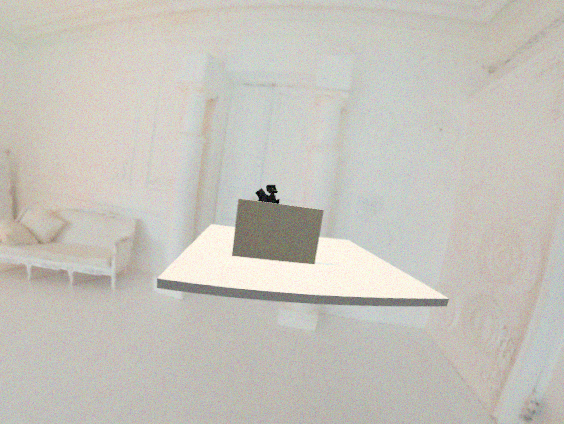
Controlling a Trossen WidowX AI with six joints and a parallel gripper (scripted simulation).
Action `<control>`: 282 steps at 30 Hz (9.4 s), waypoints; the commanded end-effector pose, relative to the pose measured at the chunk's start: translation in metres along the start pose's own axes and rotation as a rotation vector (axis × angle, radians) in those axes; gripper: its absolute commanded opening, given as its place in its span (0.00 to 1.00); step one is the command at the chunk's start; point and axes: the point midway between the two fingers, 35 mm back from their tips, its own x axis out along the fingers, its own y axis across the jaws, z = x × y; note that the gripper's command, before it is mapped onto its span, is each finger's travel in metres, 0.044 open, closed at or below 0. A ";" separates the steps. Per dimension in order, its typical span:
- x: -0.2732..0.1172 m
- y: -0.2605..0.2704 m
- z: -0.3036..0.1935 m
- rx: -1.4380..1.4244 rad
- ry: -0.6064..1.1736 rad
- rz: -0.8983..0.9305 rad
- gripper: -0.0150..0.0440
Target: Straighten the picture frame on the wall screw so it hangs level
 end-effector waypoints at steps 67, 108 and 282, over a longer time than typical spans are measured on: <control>-0.002 -0.078 0.038 -0.071 -0.355 -0.281 0.69; 0.034 -0.108 0.055 -0.073 -0.359 -0.292 0.69; 0.157 -0.155 0.112 -0.075 -0.361 -0.271 0.25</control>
